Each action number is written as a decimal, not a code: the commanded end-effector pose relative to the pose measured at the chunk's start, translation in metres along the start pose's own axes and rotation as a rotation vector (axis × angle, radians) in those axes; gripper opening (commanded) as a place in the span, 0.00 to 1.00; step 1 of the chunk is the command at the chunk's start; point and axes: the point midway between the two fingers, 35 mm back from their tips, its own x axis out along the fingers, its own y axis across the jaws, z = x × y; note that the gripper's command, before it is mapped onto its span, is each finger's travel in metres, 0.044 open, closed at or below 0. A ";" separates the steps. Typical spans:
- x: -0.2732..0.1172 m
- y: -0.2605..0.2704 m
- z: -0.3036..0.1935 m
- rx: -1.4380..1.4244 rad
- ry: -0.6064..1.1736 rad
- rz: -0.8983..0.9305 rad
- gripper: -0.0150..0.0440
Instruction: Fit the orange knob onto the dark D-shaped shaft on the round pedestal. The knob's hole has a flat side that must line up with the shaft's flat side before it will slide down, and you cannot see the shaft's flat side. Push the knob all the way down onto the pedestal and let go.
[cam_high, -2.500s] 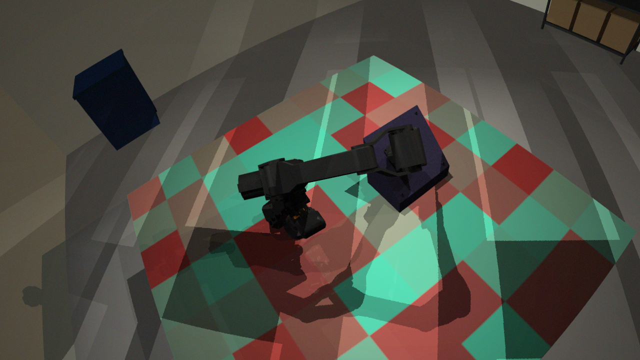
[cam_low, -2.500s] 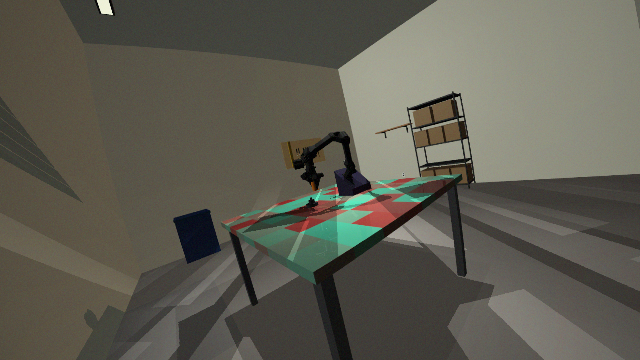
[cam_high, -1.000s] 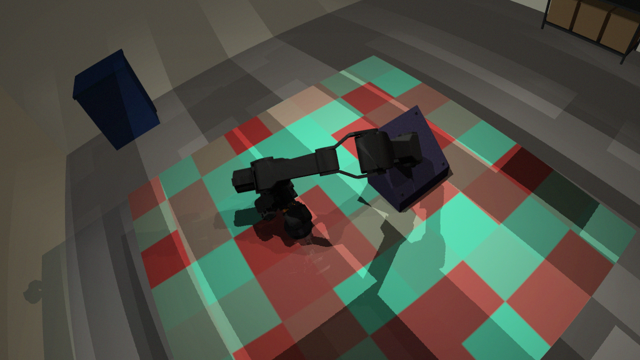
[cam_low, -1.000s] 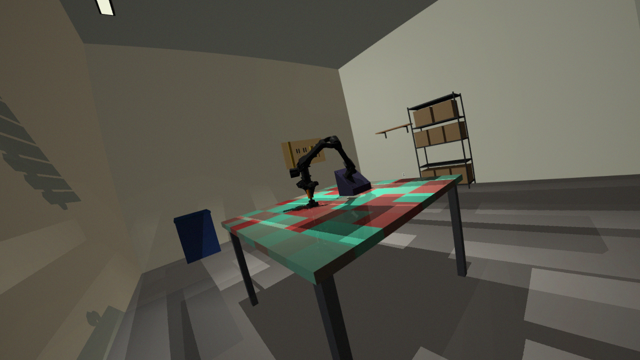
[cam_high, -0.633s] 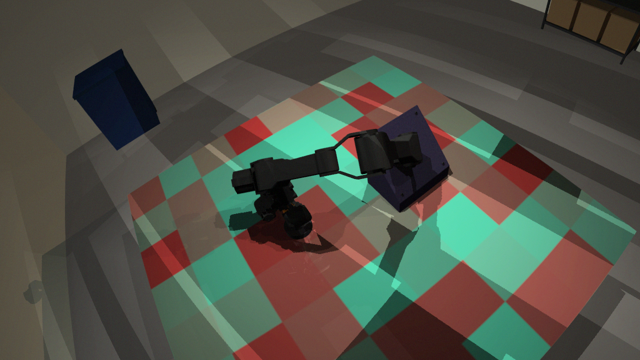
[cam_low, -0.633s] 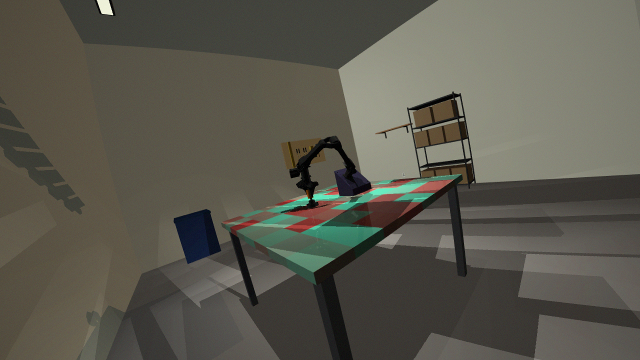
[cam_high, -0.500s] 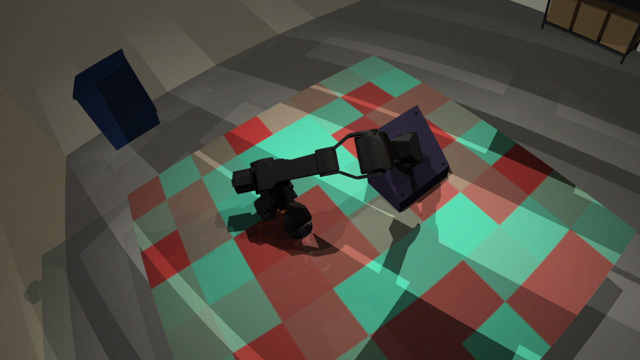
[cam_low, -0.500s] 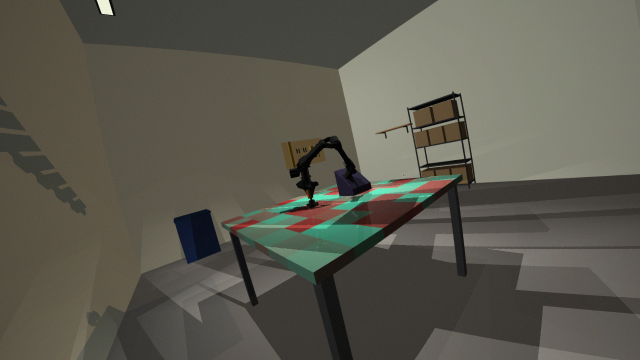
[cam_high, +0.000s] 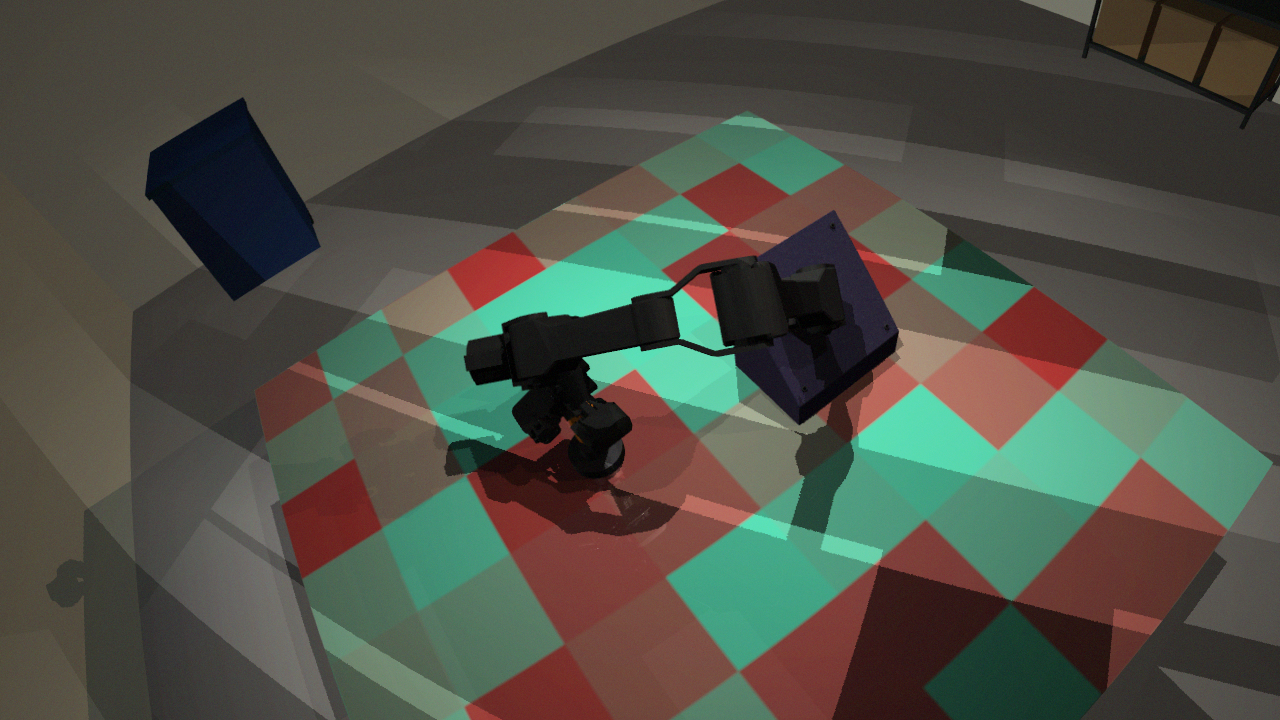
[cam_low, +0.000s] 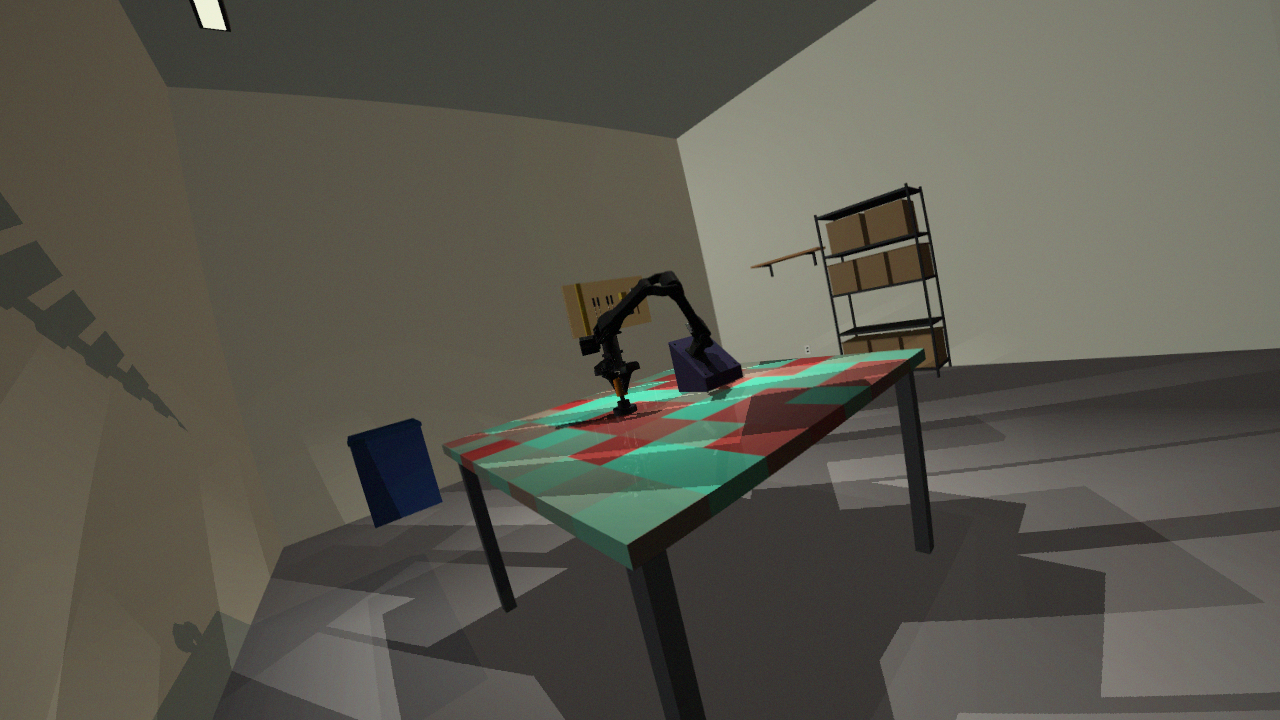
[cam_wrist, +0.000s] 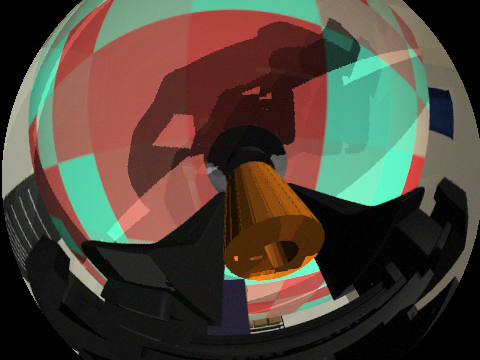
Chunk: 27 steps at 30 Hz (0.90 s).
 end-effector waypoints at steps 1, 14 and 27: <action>-0.003 -0.001 0.001 -0.060 -0.008 -0.002 0.25; 0.003 -0.001 0.001 -0.060 -0.008 -0.001 0.25; -0.002 0.001 0.003 -0.086 -0.008 -0.002 0.25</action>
